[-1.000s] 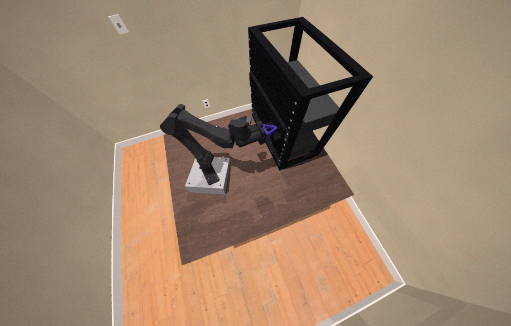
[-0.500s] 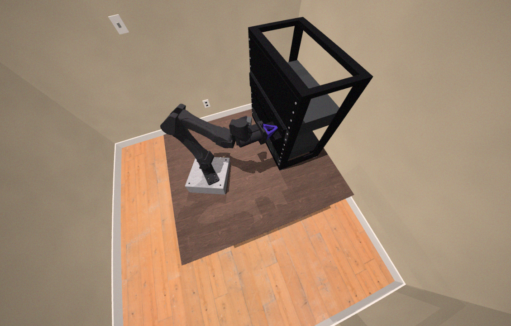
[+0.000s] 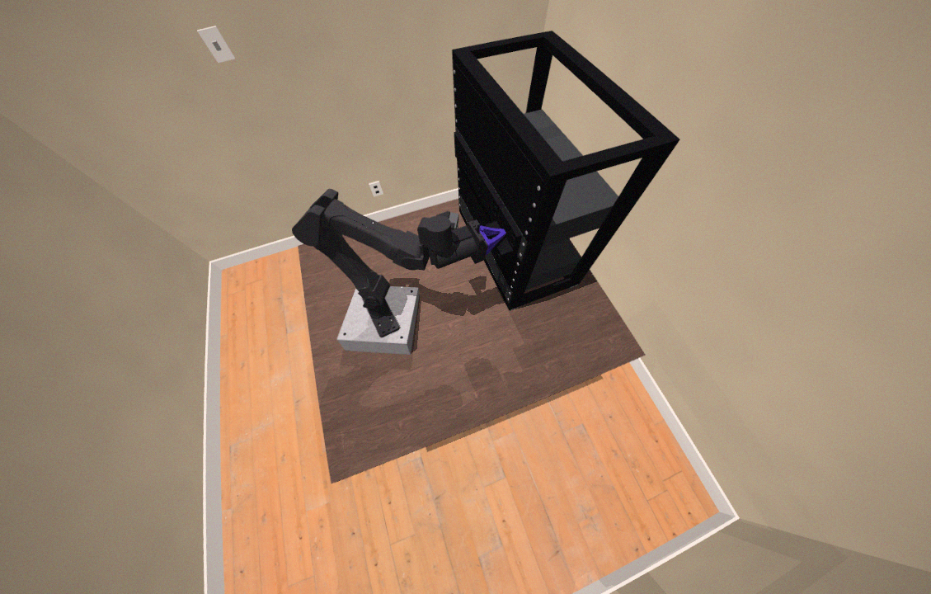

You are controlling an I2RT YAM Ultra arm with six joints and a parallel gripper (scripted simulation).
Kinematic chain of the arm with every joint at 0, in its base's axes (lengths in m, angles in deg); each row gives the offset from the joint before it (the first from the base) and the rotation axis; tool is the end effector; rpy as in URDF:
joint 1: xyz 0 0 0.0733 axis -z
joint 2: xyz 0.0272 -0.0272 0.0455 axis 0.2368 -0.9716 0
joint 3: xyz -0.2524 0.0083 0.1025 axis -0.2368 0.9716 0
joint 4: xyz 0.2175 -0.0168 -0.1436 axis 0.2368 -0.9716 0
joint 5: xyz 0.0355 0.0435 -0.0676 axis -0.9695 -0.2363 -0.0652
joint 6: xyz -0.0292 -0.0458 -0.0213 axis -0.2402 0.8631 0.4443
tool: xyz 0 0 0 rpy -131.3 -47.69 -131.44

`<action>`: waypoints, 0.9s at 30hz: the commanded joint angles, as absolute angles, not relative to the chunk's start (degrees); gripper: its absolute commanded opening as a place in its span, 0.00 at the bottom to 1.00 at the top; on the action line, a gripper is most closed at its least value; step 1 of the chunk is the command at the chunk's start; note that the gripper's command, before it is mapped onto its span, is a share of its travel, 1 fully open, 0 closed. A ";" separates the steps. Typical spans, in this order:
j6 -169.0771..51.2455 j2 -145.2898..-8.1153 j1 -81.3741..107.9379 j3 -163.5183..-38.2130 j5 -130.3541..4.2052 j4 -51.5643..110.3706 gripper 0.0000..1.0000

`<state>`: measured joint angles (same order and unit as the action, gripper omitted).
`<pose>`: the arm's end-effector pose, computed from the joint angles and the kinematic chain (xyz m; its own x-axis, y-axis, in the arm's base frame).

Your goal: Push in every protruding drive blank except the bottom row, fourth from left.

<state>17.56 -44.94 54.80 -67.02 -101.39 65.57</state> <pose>0.2209 -0.1572 0.3103 -0.0519 -0.9776 -0.2042 0.0303 0.2028 -0.9788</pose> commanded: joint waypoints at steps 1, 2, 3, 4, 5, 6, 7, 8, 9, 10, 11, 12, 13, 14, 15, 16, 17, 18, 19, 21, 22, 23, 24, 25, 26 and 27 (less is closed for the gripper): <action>17.22 -46.70 55.81 -70.78 -95.36 68.51 0.00; 17.22 -46.70 55.81 -70.78 -95.36 68.51 0.00; 17.22 -46.70 55.81 -70.78 -95.36 68.51 0.00; 17.22 -46.70 55.81 -70.78 -95.36 68.51 0.00; 17.22 -46.70 55.81 -70.78 -95.36 68.51 0.00; 17.22 -46.70 55.81 -70.78 -95.36 68.51 0.00; 17.22 -46.70 55.81 -70.78 -95.36 68.51 0.00; 17.22 -46.70 55.81 -70.78 -95.36 68.51 0.00; 17.22 -46.70 55.81 -70.78 -95.36 68.51 0.00; 17.22 -46.70 55.81 -70.78 -95.36 68.51 0.00; 17.22 -46.70 55.81 -70.78 -95.36 68.51 0.00; 17.22 -46.70 55.81 -70.78 -95.36 68.51 0.00; 17.22 -46.69 55.85 -70.77 -95.37 68.51 0.00; 17.21 -46.61 55.98 -70.72 -95.41 68.48 0.00; 17.17 -46.45 56.09 -70.61 -95.51 68.44 0.00; 17.17 -46.45 56.09 -70.61 -95.51 68.44 0.00; 17.17 -46.45 56.09 -70.61 -95.51 68.44 0.00; 17.11 -46.14 56.29 -70.42 -95.71 68.35 0.00; 17.01 -45.70 56.58 -70.12 -95.99 68.22 0.00; 16.82 -42.25 57.30 -69.19 -96.73 67.87 0.00; 16.85 -41.44 57.89 -68.64 -97.29 67.60 0.00; 16.86 -40.81 58.72 -65.86 -98.07 67.28 0.00; 16.74 -39.67 59.65 -65.07 -99.20 66.18 0.00; 16.59 -38.36 60.72 -64.22 -100.67 65.18 0.00; 16.42 -36.92 61.91 -63.34 -101.82 64.74 0.00; 16.22 -35.40 63.22 -62.44 -103.08 64.26 0.00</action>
<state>17.45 -39.58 60.59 -64.39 -100.56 65.66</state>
